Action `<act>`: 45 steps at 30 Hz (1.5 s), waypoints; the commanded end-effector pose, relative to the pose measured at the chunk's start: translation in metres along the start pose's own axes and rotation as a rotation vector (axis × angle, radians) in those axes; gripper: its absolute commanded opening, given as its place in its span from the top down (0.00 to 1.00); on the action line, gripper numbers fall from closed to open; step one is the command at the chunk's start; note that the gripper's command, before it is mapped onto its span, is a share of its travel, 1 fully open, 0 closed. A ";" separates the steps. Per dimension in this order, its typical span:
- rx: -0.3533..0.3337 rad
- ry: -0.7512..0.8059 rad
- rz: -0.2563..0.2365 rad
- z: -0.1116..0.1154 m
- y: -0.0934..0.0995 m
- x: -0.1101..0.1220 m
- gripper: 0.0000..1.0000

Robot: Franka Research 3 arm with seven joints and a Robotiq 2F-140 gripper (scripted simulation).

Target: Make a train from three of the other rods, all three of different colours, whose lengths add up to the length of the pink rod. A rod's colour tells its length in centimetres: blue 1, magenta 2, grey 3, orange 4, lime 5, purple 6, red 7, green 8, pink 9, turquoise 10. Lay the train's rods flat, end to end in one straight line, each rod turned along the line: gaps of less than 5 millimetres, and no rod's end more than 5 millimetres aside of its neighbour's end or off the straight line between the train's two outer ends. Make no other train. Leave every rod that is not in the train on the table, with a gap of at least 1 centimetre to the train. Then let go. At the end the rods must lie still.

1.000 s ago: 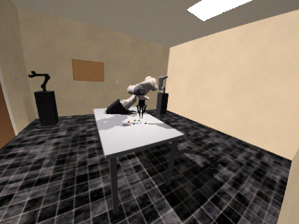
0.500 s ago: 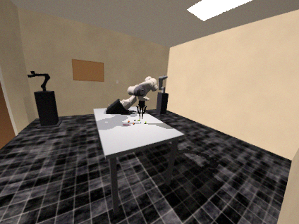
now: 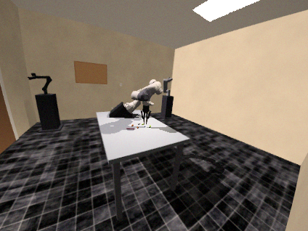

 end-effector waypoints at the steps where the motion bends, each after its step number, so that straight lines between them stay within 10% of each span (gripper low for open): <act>1: 0.005 0.004 0.004 -0.001 -0.006 0.001 0.85; 45: 0.005 0.004 0.004 -0.002 -0.021 0.001 0.85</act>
Point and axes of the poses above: the point where the finger pads meet when closed, its own y axis back along the fingers, its own x axis across the jaws, z = x × y, the point moved 8 cm from there along y, back along the fingers, and after that the axes turned 2 degrees about y, right-handed, at the moved point
